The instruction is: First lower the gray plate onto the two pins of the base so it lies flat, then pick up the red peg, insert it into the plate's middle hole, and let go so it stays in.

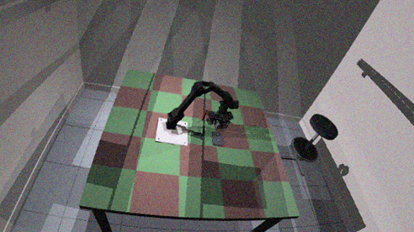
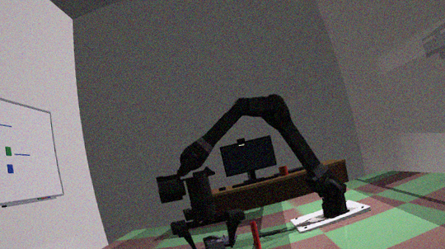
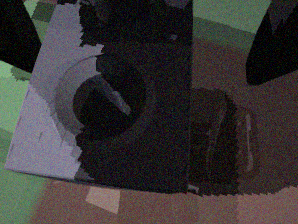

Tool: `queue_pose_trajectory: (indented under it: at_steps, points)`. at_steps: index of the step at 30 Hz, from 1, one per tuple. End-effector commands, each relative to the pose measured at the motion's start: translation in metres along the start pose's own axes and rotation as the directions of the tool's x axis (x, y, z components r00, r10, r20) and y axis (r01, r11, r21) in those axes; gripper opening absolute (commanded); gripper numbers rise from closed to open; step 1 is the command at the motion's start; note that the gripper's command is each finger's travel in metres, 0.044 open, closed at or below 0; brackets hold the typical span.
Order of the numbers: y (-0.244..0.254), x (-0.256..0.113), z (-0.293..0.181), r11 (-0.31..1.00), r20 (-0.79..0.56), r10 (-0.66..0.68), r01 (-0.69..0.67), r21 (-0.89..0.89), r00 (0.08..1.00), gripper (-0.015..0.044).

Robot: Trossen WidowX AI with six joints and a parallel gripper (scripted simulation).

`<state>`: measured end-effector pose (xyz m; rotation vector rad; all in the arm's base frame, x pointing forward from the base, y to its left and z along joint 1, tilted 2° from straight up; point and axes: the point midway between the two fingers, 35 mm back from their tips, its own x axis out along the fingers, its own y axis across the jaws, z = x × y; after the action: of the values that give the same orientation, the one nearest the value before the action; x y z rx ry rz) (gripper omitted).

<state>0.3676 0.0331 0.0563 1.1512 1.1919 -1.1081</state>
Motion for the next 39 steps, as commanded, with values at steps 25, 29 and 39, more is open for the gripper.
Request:
queue_pose_trajectory:
  at_steps: [25, 29, 39]
  points:
    - [0.001, -0.007, 0.001, 1.000, 0.003, -0.009, 0.009, 0.004, 1.000, 0.0000]
    - [0.004, -0.020, 0.002, 1.000, 0.003, -0.009, 0.009, 0.004, 1.000, 0.0000]
    - [0.008, -0.052, 0.003, 1.000, 0.003, -0.008, 0.008, 0.004, 1.000, 0.0000]
